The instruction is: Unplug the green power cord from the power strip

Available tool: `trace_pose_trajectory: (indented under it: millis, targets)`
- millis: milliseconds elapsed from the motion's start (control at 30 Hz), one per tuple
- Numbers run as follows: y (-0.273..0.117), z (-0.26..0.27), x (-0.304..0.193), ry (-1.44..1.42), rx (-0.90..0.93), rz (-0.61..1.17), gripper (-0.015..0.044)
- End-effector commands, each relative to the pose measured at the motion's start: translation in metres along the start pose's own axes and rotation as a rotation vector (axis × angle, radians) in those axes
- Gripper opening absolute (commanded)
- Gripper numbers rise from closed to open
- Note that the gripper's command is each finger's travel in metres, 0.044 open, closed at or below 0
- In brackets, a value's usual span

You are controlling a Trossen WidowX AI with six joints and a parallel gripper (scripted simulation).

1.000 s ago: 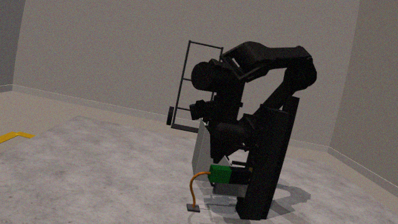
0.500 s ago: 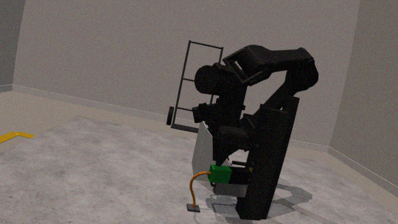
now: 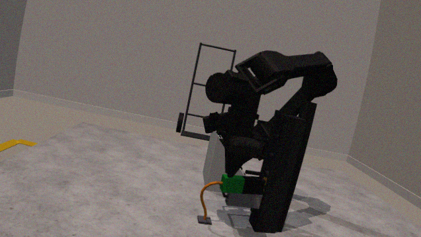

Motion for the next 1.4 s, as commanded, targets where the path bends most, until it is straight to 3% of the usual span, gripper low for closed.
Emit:
trace_pose_trajectory:
  millis: [0,400,1367]
  targets:
    - [-0.0001,0.0002,-0.0001,-0.001,0.000,0.000,0.0080]
    - [-0.0001,0.0002,-0.0001,-0.001,0.000,0.000,0.0000]
    - [-0.0001,0.0002,-0.0001,-0.001,0.000,0.000,0.0000]
Point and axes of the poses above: the point midway between the two fingers, 35 mm back from their tips, its own y axis out along the fingers, its own z axis across the jaws, x = y × z, the point moved 2 cm from there along -y, back along the fingers, and after that the axes turned 10 degrees about -y, right-handed, at the moved point
